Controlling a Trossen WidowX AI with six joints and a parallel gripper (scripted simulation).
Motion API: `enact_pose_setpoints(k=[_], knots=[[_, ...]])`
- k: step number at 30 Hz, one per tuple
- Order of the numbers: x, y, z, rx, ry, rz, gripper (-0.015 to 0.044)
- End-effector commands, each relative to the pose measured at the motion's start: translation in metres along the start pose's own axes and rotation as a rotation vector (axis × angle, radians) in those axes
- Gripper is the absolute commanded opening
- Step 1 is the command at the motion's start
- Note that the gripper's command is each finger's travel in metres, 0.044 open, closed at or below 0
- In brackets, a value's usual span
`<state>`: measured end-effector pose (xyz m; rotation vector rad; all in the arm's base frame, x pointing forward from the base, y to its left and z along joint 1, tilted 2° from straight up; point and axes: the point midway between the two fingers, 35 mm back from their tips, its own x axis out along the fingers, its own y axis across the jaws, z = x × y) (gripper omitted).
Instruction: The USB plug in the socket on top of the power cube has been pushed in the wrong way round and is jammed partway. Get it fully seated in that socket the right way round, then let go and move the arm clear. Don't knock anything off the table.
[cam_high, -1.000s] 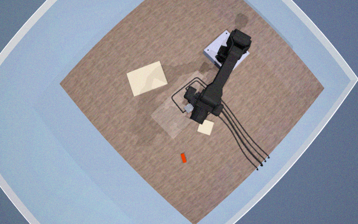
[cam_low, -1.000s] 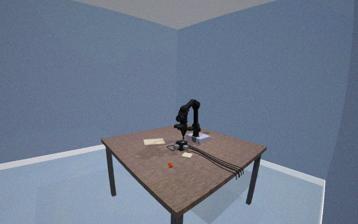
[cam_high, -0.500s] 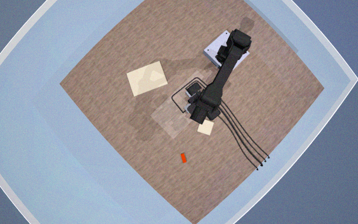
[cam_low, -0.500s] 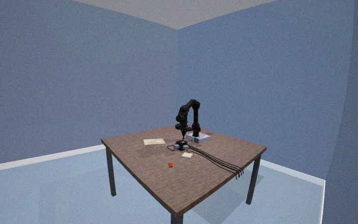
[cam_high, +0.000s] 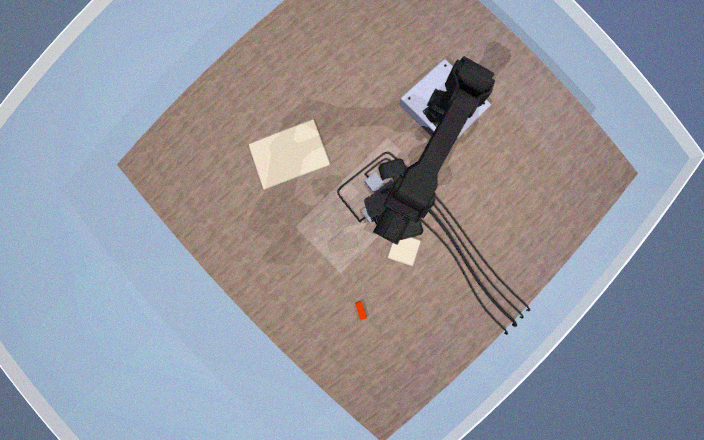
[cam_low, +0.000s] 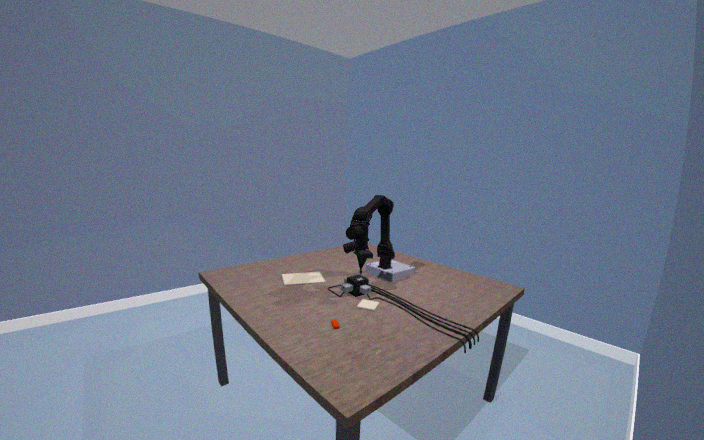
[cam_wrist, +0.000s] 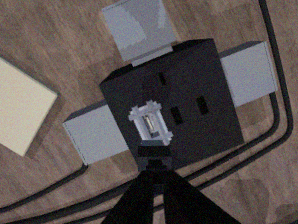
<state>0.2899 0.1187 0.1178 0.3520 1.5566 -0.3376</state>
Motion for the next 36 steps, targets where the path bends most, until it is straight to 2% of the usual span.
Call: enact_pose_setpoints(k=[1,36], knots=[[0.0003,-0.0001,-0.0001,0.093,0.0,0.0,0.0],[0.0004,-0.0001,-0.0001,1.009,0.0,-0.001,0.0]])
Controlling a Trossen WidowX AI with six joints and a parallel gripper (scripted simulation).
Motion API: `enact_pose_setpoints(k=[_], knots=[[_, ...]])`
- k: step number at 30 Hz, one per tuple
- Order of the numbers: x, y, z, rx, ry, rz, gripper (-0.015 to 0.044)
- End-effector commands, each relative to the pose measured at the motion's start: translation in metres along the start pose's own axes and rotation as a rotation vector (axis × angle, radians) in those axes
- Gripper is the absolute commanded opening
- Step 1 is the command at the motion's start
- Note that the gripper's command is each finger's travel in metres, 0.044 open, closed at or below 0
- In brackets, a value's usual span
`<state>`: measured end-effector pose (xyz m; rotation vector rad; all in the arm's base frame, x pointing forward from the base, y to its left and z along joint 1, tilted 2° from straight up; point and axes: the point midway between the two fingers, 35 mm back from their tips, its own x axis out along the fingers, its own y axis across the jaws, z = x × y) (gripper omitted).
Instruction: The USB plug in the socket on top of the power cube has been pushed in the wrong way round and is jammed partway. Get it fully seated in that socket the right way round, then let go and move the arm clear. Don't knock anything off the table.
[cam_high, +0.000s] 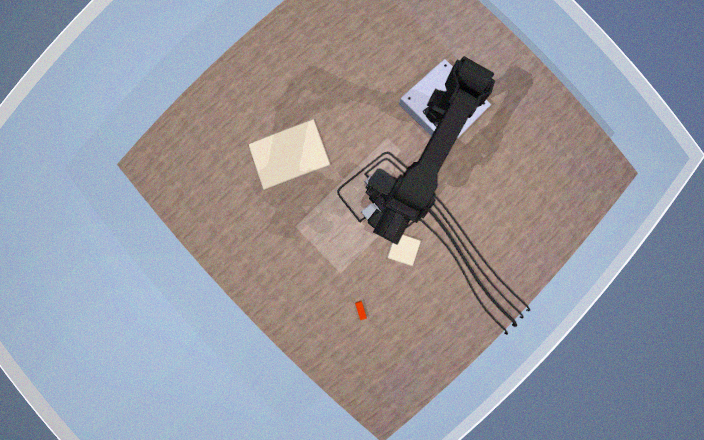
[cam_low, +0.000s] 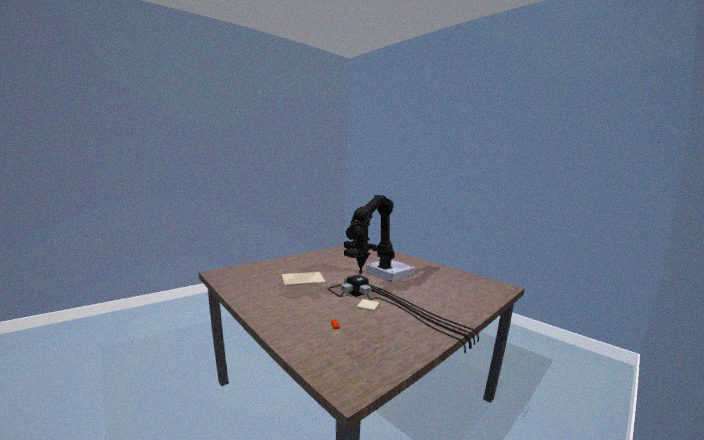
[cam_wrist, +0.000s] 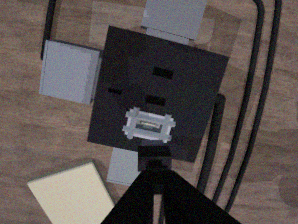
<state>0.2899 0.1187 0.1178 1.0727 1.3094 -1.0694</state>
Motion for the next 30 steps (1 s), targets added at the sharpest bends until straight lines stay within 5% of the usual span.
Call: enact_pose_setpoints(k=[1,30], knots=[[0.0004,-0.0001,0.0,0.093,0.0,-0.001,0.0],[0.001,0.0002,0.0002,0.257,0.0,0.001,0.0]])
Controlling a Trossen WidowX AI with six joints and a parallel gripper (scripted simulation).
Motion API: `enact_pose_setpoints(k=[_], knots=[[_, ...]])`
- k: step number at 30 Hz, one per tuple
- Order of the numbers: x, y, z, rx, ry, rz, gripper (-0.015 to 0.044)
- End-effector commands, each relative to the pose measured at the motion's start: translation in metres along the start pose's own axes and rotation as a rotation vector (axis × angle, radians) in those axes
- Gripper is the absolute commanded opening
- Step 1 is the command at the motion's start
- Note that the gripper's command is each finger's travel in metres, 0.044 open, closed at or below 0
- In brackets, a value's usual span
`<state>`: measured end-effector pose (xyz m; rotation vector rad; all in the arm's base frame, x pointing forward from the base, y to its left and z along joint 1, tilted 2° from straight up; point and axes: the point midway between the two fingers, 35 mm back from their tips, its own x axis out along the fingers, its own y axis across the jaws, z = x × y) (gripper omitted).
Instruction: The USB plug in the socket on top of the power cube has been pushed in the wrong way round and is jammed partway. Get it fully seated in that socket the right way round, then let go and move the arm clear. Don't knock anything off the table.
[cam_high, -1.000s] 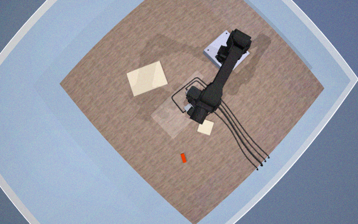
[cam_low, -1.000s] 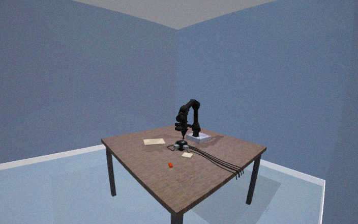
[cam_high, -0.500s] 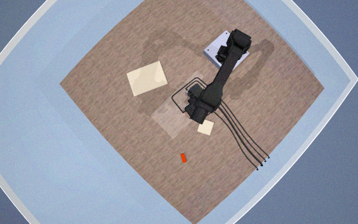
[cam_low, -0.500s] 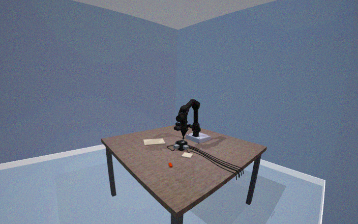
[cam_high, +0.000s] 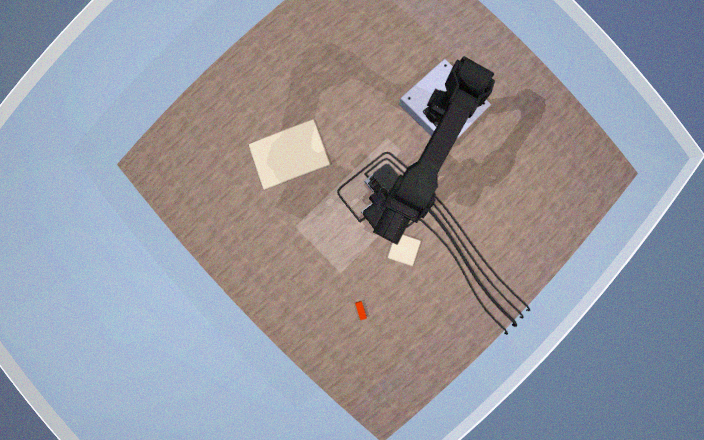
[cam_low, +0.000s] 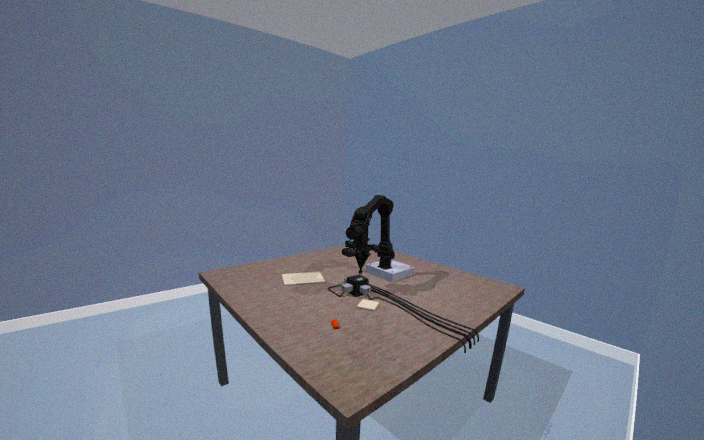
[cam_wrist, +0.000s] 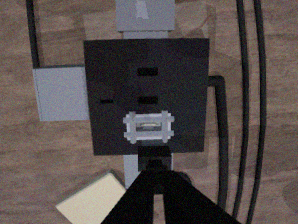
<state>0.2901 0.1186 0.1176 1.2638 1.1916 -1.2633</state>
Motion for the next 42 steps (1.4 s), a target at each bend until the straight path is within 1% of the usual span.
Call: enact_pose_setpoints(k=[1,42], knots=[[0.0009,0.0001,0.0001,-0.003,0.0,0.0,0.0],[0.0058,0.0005,0.0009,-0.015,0.0,0.0,0.0]])
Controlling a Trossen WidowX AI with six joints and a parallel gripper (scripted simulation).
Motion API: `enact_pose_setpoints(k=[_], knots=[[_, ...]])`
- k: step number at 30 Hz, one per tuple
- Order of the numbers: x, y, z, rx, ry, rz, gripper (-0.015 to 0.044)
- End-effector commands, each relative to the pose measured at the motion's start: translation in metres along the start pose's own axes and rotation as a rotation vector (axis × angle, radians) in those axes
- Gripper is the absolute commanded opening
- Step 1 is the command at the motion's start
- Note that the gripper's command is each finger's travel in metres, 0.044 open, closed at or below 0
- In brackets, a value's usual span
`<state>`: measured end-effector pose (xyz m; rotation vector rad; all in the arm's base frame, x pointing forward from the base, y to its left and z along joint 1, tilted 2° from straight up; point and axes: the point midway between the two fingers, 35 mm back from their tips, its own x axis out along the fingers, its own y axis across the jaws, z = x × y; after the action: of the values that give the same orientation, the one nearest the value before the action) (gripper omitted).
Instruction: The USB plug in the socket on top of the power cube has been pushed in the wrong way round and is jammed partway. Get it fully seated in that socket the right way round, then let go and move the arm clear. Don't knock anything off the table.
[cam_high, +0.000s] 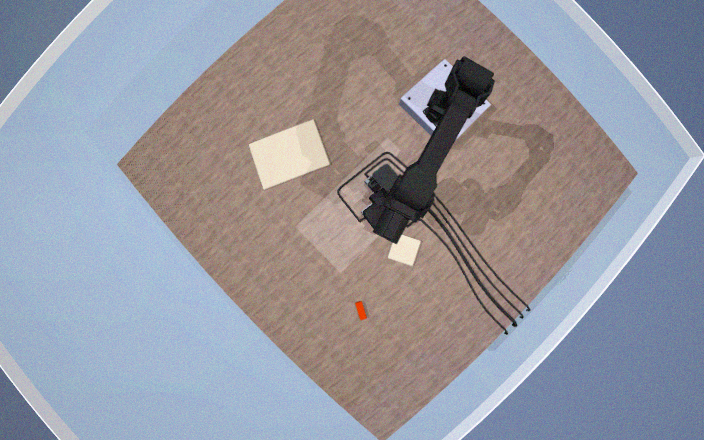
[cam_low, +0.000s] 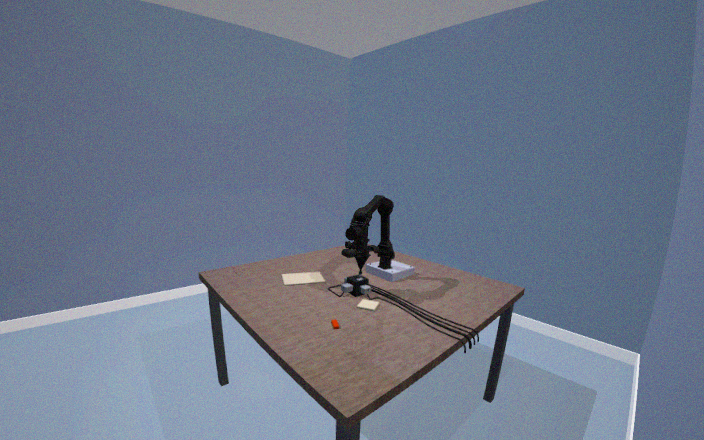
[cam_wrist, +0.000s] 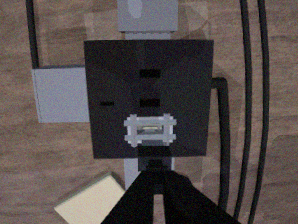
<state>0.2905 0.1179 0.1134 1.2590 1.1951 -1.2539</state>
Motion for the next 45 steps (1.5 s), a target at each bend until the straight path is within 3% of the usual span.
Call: enact_pose_setpoints(k=[1,45], knots=[[0.0017,0.0,0.0002,-0.006,-0.001,-0.003,0.0],[0.007,0.0004,0.0011,-0.019,-0.001,-0.003,0.0]])
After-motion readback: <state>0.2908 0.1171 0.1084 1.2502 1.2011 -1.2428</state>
